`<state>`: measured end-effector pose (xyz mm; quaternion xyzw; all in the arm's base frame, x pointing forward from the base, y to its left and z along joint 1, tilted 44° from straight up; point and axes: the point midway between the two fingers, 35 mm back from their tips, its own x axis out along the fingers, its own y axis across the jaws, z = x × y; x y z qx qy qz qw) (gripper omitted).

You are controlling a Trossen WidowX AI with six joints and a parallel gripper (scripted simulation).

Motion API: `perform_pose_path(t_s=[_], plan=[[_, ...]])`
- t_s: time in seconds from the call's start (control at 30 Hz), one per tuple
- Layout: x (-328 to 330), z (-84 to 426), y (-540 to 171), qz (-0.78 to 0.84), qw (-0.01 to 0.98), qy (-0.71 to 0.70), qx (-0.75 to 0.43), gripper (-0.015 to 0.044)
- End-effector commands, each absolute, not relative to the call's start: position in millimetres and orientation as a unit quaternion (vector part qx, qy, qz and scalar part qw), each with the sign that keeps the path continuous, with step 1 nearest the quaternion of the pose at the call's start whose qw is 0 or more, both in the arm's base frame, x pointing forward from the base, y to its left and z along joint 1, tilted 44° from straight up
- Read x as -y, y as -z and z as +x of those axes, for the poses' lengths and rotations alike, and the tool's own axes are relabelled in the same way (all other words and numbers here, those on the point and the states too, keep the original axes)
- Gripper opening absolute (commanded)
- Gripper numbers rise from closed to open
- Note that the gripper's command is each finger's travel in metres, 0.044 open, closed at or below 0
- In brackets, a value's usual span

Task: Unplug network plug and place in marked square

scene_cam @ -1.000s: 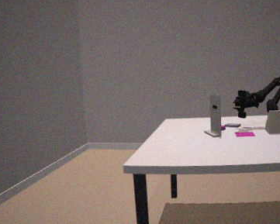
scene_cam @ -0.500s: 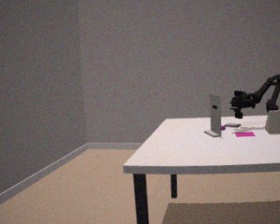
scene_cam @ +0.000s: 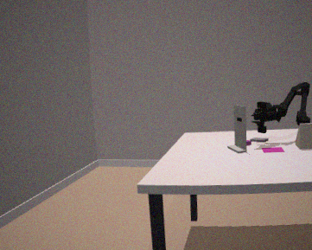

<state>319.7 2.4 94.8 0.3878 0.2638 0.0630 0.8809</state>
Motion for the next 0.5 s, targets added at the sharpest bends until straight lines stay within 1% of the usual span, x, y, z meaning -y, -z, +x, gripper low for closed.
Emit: perform_pose_path(t_s=[0.0, 0.47], plan=[[-1.6, 325.4, -94.5, 0.388, 0.881, -0.06, -0.262, 0.0156], [-3.0, 340.6, -92.2, 0.388, 0.881, -0.06, -0.262, 0.0156]])
